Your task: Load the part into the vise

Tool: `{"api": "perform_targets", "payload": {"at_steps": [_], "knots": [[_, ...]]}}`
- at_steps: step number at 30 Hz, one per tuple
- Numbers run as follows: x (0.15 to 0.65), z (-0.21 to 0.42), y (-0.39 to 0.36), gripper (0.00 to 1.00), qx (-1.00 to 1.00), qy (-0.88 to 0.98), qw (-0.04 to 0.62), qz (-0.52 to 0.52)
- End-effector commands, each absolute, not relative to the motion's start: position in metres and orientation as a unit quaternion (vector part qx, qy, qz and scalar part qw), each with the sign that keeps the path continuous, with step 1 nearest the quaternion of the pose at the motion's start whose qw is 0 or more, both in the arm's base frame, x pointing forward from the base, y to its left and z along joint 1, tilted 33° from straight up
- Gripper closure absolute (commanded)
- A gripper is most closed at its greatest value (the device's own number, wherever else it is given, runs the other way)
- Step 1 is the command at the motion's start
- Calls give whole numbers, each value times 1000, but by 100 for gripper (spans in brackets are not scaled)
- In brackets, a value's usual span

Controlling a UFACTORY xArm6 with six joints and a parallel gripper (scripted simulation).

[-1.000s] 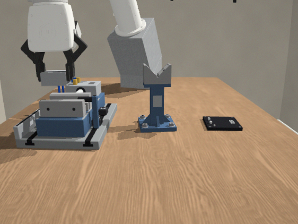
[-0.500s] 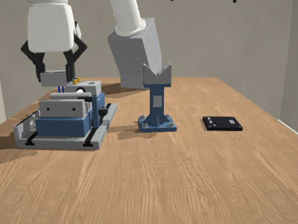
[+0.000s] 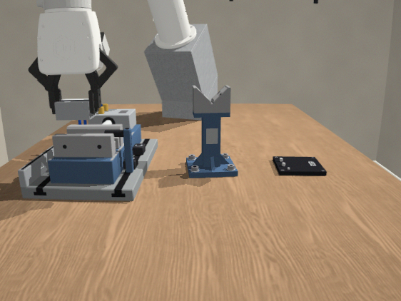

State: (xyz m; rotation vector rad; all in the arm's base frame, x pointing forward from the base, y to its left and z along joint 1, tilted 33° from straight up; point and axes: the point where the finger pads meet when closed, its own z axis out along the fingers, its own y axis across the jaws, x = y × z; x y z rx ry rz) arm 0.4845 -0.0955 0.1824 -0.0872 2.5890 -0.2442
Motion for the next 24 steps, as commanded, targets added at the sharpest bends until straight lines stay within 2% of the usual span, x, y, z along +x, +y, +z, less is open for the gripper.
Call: {"api": "perform_targets", "payload": {"at_steps": [1,24], "knots": [[487,180,-96,100,-32,959,268,-91],[493,171,-98,100,-32,959,268,-91]]}}
